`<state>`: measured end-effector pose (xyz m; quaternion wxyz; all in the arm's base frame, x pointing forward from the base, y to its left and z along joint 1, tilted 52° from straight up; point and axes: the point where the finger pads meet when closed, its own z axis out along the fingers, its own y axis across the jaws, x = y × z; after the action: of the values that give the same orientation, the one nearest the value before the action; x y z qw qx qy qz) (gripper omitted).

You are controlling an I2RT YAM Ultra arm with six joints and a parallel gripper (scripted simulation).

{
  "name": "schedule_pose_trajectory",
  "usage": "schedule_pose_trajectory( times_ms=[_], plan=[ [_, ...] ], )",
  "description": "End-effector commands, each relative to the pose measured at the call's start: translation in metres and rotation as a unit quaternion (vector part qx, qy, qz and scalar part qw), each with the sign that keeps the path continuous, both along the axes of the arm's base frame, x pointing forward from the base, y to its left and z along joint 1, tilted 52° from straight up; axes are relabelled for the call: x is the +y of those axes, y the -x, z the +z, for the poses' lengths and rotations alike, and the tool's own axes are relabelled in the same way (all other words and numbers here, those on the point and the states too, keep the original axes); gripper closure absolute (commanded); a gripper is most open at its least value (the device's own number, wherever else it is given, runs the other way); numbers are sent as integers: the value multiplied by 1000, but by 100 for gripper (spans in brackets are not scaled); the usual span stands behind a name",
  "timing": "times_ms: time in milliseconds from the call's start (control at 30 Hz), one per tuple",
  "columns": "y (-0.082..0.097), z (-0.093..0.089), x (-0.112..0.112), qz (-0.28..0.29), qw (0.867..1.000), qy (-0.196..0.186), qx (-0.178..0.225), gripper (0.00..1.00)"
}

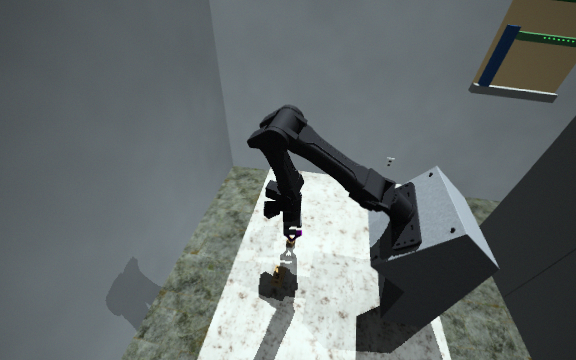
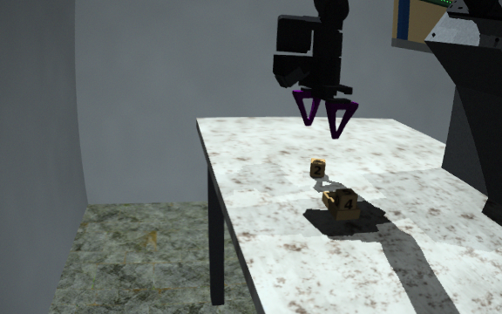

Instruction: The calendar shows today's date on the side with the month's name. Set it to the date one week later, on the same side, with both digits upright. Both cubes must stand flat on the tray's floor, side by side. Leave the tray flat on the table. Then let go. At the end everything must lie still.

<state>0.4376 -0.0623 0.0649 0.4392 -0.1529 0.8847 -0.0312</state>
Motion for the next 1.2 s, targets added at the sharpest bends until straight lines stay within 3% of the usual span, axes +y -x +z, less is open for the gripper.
schedule_pose_trajectory(
  times_ms=[0,300,400,500,533,633,667,867,1167],
  plan=[
    [0,2,-1,48,997,63,-9,0],
    [0,2,0,150,969,195,-22,0],
    [0,2,0,153,967,200,-23,0],
    [0,2,0,200,944,260,-28,0],
    [0,2,0,202,943,263,-29,0],
    [0,2,0,239,920,310,-33,0],
    [0,2,0,239,919,311,-33,0],
    [-1,2,0,280,888,364,-38,0],
    [-1,2,0,289,880,375,-40,0]
  ],
)
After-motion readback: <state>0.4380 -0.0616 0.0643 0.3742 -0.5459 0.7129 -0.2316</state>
